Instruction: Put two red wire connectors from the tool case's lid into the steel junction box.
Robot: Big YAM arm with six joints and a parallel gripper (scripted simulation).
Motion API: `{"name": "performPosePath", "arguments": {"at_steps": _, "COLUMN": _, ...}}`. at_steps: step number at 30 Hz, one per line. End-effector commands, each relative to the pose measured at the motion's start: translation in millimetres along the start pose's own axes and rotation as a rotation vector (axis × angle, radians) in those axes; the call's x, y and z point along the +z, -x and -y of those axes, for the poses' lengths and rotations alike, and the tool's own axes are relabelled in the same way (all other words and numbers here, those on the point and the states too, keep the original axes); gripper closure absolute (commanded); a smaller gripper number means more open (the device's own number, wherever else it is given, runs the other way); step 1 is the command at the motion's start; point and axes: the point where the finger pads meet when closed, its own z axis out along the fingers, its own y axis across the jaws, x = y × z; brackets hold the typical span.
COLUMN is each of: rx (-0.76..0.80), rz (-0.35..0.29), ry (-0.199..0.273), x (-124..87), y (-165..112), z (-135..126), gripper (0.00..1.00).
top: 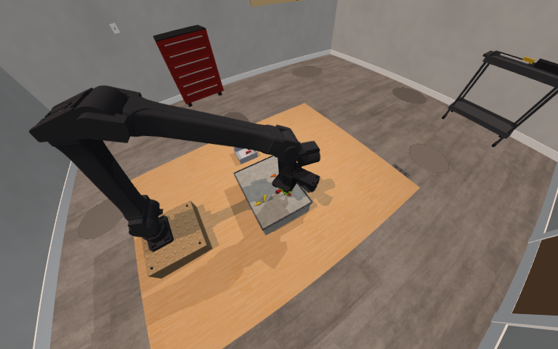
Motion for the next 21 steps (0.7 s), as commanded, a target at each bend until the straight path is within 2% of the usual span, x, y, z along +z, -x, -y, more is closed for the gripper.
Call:
{"name": "performPosePath", "arguments": {"at_steps": 1, "rx": 0.007, "rz": 0.009, "ry": 0.013, "x": 4.7, "y": 7.9, "z": -6.8, "gripper": 0.71}}
{"name": "performPosePath", "arguments": {"at_steps": 3, "rx": 0.007, "rz": 0.009, "ry": 0.013, "x": 4.7, "y": 7.9, "z": -6.8, "gripper": 0.71}}
{"name": "performPosePath", "arguments": {"at_steps": 11, "rx": 0.008, "rz": 0.045, "ry": 0.055, "x": -20.7, "y": 17.9, "z": -17.0, "gripper": 0.71}}
{"name": "performPosePath", "arguments": {"at_steps": 21, "rx": 0.009, "rz": 0.021, "ry": 0.027, "x": -5.0, "y": 13.0, "z": -10.7, "gripper": 0.71}}
